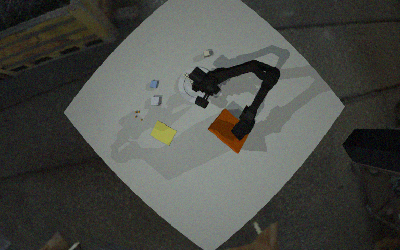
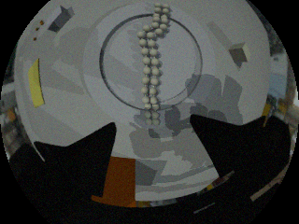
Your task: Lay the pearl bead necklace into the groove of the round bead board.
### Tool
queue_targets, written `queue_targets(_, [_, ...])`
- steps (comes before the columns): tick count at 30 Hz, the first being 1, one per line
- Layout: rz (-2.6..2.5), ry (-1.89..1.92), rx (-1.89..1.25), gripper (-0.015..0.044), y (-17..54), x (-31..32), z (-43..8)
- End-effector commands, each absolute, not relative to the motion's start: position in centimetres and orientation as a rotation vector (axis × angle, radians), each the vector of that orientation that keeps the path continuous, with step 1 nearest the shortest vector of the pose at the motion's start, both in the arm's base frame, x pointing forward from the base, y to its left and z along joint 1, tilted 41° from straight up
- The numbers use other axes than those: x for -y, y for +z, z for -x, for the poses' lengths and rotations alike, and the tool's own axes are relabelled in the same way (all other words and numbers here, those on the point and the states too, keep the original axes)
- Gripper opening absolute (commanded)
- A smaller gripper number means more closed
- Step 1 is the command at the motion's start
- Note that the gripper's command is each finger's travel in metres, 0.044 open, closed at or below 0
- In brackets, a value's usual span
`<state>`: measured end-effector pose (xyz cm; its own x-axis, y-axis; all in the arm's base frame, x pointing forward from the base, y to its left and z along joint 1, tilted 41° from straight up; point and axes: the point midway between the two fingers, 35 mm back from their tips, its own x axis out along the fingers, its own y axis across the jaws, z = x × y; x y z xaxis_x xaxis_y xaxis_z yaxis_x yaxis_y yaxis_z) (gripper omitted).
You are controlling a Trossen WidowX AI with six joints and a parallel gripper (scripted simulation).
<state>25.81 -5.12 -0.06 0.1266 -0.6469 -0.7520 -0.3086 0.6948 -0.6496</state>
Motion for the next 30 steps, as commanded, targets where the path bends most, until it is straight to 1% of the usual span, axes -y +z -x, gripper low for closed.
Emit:
queue_targets(1, [0.834,-0.3,-1.463,0.044,0.1,5.1,-25.9])
queue_targets(17, [0.834,-0.3,-1.463,0.044,0.1,5.1,-25.9])
queue_targets(20, [0.781,-0.346,-1.446,0.0361,0.3,4.7,-27.0])
queue_targets(26, [0.56,-0.529,-1.362,0.0204,0.7,3.4,-31.4])
queue_targets(30, [0.411,-0.645,-1.297,0.02,0.8,2.4,-34.3])
